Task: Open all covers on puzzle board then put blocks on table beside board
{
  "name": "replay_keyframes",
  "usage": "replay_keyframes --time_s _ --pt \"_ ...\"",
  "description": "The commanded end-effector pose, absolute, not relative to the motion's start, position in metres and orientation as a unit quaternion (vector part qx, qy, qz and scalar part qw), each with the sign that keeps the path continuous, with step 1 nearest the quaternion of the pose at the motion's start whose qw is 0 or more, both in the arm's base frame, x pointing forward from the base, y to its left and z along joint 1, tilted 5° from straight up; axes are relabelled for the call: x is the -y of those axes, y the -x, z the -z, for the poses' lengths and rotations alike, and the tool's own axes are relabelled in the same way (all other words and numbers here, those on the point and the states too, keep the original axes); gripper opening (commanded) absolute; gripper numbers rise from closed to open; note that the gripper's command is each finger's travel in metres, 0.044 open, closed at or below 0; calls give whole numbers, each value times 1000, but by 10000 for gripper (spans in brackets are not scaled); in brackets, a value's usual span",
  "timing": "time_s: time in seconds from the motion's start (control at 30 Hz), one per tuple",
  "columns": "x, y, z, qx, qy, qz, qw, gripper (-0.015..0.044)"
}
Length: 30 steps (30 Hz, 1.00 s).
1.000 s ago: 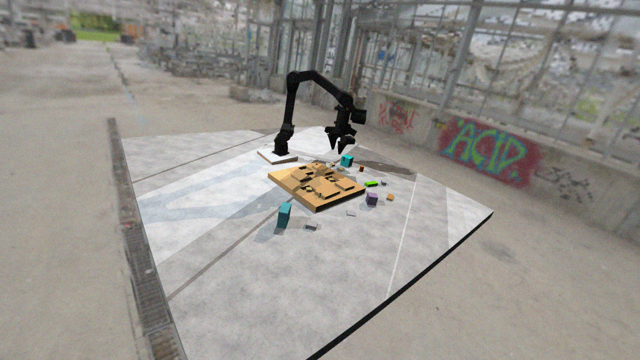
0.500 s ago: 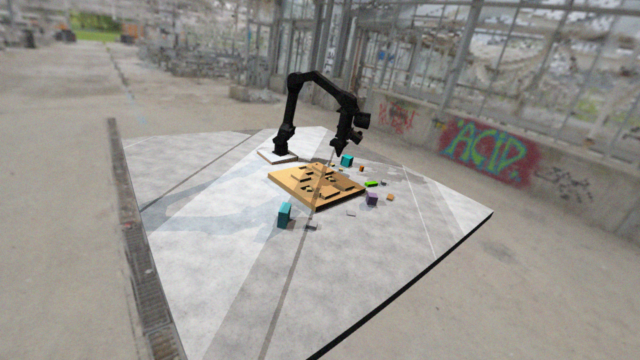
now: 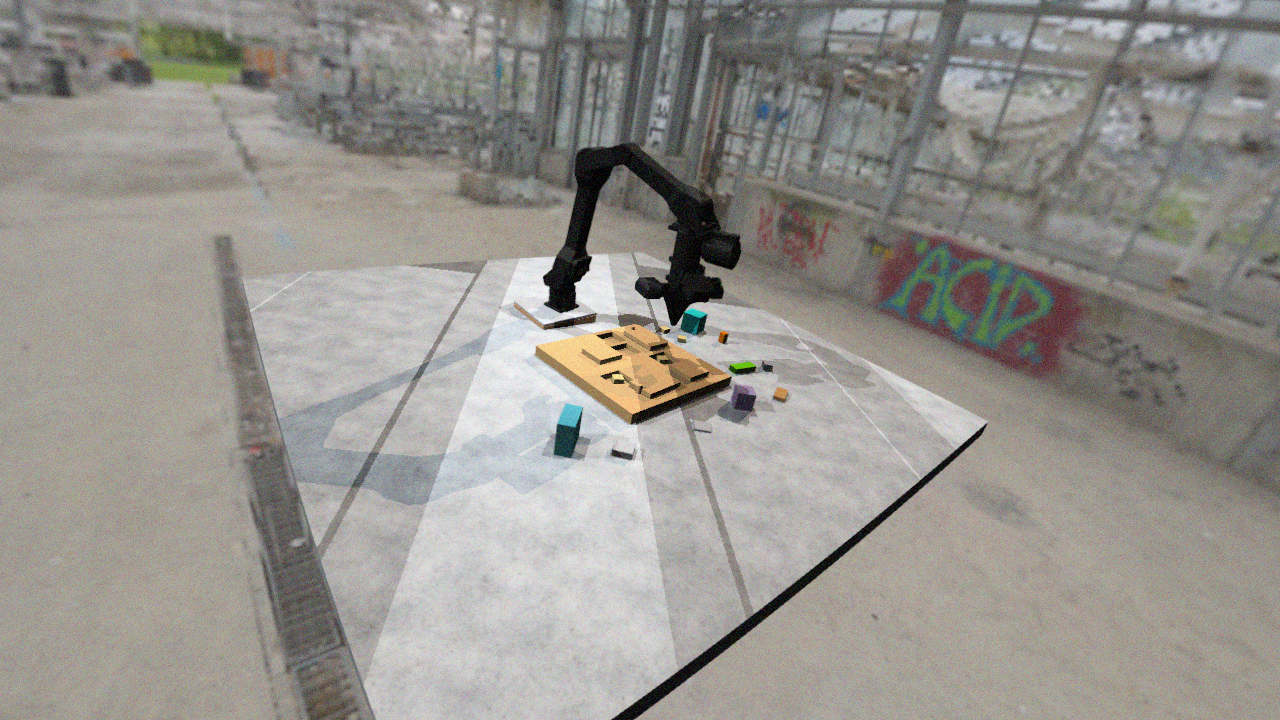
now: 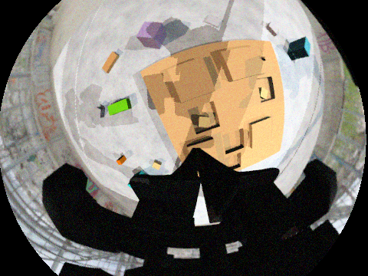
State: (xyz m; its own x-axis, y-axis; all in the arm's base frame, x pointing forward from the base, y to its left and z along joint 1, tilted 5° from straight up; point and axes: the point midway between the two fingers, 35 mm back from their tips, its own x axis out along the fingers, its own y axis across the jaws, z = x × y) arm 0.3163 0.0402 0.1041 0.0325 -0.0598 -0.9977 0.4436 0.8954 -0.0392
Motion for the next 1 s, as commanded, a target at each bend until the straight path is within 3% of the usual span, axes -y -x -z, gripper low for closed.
replay_keyframes --time_s 0.0,0.4,0.97 --pt "-23 -324 -105 -652 -208 243 688 0" --pt "43 -338 -111 -536 -413 438 592 0" --pt "135 -333 -115 -307 -613 625 374 0"
